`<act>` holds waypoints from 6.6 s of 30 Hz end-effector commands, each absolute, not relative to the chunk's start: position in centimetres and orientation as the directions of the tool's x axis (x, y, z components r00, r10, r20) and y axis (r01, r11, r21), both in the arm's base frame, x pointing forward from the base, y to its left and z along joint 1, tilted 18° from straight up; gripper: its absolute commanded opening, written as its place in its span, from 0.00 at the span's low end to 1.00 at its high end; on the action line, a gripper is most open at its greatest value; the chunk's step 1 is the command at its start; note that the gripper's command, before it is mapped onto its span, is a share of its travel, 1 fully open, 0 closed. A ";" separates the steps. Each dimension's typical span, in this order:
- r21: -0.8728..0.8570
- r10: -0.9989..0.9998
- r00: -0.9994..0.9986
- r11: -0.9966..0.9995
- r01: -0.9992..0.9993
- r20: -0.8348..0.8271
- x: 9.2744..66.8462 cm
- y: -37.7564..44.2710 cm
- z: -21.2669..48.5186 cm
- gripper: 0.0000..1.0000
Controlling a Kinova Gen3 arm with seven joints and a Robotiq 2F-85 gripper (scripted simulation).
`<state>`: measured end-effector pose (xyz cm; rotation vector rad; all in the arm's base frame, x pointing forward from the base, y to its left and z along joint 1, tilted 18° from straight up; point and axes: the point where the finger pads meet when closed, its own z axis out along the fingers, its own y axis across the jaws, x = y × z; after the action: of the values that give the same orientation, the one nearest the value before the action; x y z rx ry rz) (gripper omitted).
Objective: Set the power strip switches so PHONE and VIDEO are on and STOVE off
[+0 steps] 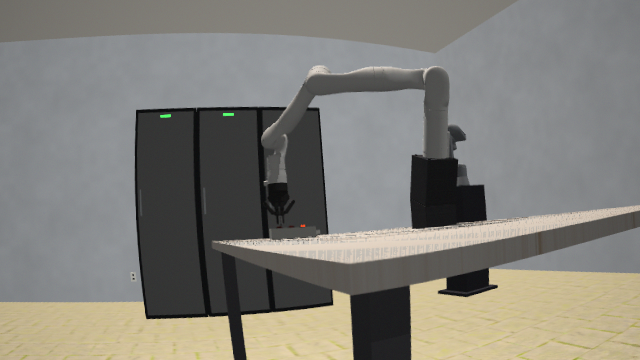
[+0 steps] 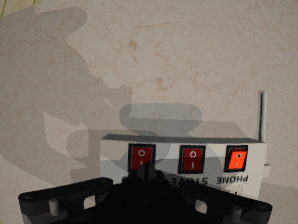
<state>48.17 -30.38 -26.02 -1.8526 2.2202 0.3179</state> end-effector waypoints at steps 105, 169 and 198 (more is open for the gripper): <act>0.005 -0.936 -0.168 0.175 -0.985 -0.309 49.0 -30.6 -26.7 0.00; 0.008 -0.935 -0.170 0.177 -0.984 -0.310 48.6 -31.8 -23.1 0.00; 0.002 -0.936 -0.169 0.177 -0.984 -0.309 48.6 -33.5 -17.7 1.00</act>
<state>48.67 -32.65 -19.87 -1.8437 2.2229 0.3034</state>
